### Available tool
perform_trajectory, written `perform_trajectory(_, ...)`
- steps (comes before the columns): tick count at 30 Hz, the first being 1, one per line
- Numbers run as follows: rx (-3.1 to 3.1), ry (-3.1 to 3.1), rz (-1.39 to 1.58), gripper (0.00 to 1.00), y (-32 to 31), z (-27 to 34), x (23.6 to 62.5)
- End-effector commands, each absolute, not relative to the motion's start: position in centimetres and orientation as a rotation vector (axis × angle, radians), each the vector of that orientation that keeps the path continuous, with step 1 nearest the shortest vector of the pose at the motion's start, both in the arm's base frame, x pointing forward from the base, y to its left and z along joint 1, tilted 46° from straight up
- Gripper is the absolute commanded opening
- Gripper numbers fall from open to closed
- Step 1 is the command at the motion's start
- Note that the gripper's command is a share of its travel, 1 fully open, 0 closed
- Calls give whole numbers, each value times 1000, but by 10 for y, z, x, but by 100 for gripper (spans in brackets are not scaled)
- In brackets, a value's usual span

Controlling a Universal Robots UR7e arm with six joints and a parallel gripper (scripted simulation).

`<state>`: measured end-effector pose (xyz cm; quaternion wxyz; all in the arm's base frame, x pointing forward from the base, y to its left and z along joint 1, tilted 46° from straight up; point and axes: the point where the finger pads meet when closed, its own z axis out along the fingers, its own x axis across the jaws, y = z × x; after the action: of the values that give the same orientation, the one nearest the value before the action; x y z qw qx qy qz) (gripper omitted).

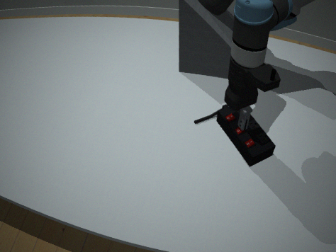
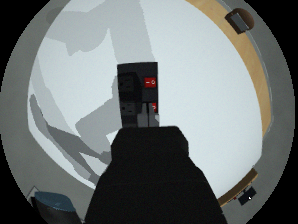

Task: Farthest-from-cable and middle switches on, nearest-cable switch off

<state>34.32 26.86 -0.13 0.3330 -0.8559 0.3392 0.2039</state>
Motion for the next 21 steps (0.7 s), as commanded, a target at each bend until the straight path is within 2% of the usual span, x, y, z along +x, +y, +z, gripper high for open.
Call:
perform_trajectory(1,-2235,886,531,0,268,-1,344)
perform_trajectory(21,-2235,886,531,0,273,-5,343)
